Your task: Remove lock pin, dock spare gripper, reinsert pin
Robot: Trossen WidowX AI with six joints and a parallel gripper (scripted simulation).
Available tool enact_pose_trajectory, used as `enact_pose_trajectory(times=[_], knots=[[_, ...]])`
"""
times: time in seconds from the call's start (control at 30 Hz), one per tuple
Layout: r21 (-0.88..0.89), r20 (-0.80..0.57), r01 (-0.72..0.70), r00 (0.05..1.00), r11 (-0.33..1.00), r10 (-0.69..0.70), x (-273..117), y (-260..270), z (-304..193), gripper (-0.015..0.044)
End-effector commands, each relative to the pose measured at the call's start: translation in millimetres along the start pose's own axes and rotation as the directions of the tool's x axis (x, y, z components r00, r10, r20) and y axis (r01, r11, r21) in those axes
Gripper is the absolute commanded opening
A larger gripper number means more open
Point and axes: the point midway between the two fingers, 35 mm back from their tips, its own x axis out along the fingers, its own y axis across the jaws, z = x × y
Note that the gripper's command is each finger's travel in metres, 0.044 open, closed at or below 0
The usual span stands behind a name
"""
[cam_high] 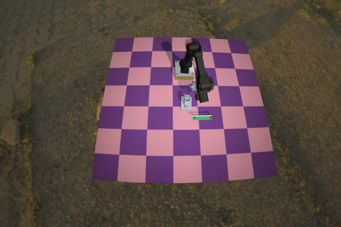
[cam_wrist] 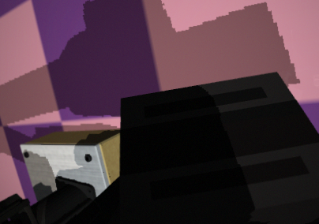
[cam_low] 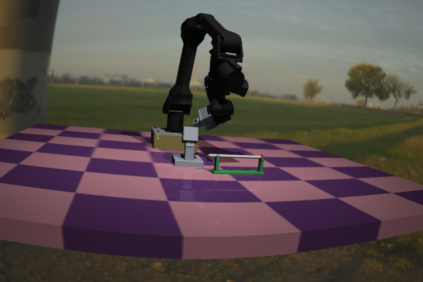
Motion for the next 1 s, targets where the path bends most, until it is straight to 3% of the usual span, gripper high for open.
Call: enact_pose_trajectory(times=[0.0,0.47,0.97], knots=[[-0.025,0.066,-0.007,0.998,1.0,0.009,-3,4,-4,0.0],[-0.095,0.291,0.044,0.957,0.995,-0.014,-17,3,-21,0.0],[-0.142,0.514,0.192,0.853,0.971,-0.093,-34,3,-39,0.0]])
